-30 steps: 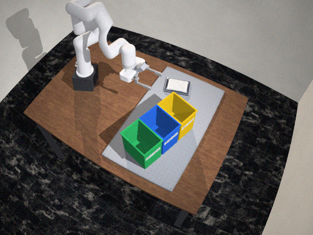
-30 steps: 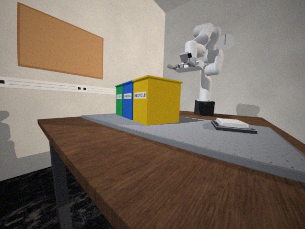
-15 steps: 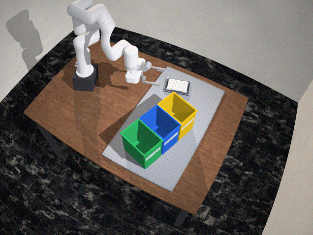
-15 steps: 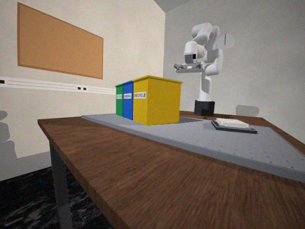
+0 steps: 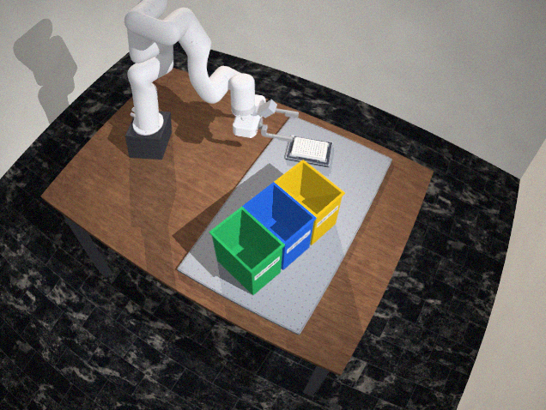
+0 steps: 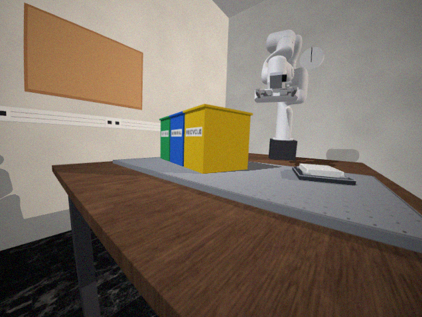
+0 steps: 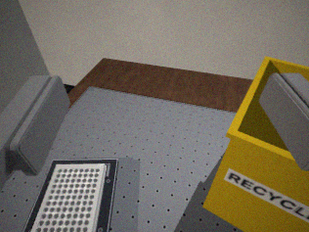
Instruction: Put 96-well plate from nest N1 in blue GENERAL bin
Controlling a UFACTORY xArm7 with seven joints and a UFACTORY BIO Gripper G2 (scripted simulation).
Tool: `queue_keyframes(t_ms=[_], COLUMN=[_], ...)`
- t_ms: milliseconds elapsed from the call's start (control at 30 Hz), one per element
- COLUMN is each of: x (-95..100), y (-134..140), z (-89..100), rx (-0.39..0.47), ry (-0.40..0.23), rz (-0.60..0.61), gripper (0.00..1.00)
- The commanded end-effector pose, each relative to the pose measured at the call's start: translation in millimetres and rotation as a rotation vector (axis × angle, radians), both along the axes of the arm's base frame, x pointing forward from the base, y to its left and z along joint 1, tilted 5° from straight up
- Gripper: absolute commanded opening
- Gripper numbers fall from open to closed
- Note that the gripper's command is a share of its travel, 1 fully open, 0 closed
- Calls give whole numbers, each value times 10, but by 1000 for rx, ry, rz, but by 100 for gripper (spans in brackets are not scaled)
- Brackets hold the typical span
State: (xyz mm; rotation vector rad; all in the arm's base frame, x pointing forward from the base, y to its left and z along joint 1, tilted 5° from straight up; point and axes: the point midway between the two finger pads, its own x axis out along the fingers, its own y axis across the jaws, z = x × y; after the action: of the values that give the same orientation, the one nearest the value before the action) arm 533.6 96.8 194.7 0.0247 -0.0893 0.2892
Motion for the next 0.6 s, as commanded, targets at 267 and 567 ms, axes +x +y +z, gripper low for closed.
queue_keyframes(t_ms=[267,567], x=[122,195], y=[534,921], z=[-85,-159], rx=[-2,-2], ry=[-5,-5], rz=[-1,-1], gripper=[37,37])
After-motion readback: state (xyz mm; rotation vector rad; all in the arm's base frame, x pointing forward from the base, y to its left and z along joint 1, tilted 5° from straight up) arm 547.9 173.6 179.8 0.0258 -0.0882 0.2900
